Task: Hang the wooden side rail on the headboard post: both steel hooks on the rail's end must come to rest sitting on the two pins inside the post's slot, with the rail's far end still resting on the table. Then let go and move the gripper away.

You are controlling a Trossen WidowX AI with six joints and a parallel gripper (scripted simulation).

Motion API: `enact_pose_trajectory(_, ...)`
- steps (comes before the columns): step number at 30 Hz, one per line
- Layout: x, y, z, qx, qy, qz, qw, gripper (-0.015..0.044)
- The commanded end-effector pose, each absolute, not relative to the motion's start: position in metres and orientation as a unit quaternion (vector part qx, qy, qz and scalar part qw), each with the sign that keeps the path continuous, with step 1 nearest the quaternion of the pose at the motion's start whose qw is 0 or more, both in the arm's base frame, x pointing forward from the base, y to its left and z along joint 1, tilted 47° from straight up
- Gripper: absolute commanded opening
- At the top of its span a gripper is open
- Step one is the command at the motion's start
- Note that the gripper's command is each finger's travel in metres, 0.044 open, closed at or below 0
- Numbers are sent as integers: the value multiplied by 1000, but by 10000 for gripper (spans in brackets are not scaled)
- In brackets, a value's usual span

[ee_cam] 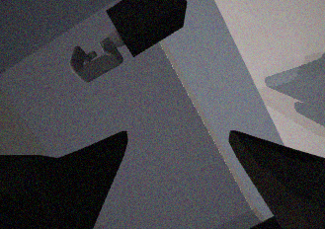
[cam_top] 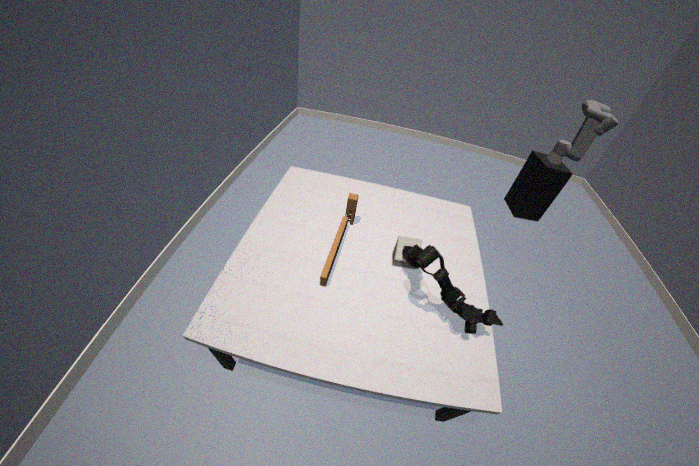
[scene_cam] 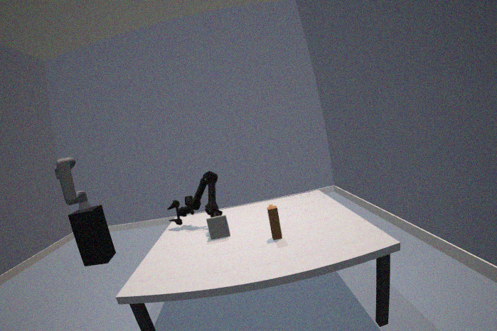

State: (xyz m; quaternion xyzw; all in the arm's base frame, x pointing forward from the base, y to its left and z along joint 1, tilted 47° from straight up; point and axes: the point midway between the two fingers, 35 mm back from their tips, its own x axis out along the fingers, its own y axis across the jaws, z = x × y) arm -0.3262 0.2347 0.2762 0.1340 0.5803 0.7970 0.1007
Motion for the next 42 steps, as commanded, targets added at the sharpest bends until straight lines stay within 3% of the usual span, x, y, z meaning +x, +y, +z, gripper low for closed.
enact_pose_trajectory(1, -312, 254, 286, 151, 533, 822, 133, 440)
enact_pose_trajectory(33, -186, 351, 353, 168, 170, 894, 379, 440)
enact_pose_trajectory(42, -125, 371, 363, 154, 93, 869, 460, 440)
